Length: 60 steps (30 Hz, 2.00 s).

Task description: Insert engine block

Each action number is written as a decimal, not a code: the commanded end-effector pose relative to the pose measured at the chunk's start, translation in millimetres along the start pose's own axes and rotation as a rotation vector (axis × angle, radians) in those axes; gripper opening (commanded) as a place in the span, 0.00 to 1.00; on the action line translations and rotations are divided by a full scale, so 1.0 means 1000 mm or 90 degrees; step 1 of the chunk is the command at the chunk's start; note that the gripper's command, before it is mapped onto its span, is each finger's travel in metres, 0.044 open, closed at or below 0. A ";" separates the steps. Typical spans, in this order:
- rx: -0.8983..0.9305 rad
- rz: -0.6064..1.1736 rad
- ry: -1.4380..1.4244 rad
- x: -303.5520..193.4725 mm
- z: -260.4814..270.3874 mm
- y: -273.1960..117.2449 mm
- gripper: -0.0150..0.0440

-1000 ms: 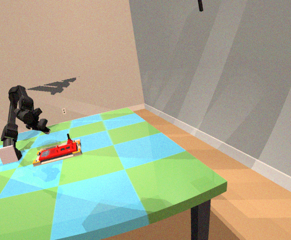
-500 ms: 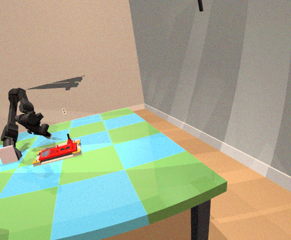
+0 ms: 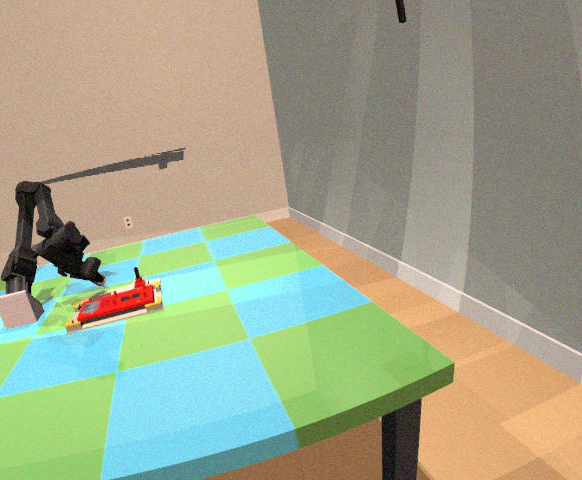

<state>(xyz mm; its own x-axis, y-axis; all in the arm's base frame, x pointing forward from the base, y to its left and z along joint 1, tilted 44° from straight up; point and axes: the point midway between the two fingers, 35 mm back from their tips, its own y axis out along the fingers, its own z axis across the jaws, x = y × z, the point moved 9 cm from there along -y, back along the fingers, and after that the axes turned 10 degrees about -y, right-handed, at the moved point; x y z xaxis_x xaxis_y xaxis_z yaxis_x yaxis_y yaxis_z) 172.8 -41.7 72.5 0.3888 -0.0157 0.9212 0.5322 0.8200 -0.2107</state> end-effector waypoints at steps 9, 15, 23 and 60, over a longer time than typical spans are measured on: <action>0.001 -0.005 0.003 -0.014 0.004 0.017 0.25; 0.002 -0.005 0.003 -0.018 0.005 0.021 0.25; 0.001 -0.013 -0.006 -0.014 0.002 0.018 0.57; 0.001 -0.003 0.003 -0.015 0.002 -0.027 1.00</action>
<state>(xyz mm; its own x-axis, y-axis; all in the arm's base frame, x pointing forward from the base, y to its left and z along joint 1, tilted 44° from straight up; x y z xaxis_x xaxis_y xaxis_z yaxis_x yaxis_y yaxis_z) 156.6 -47.6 53.1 0.4124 -0.0168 0.9109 0.5342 0.8143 -0.2269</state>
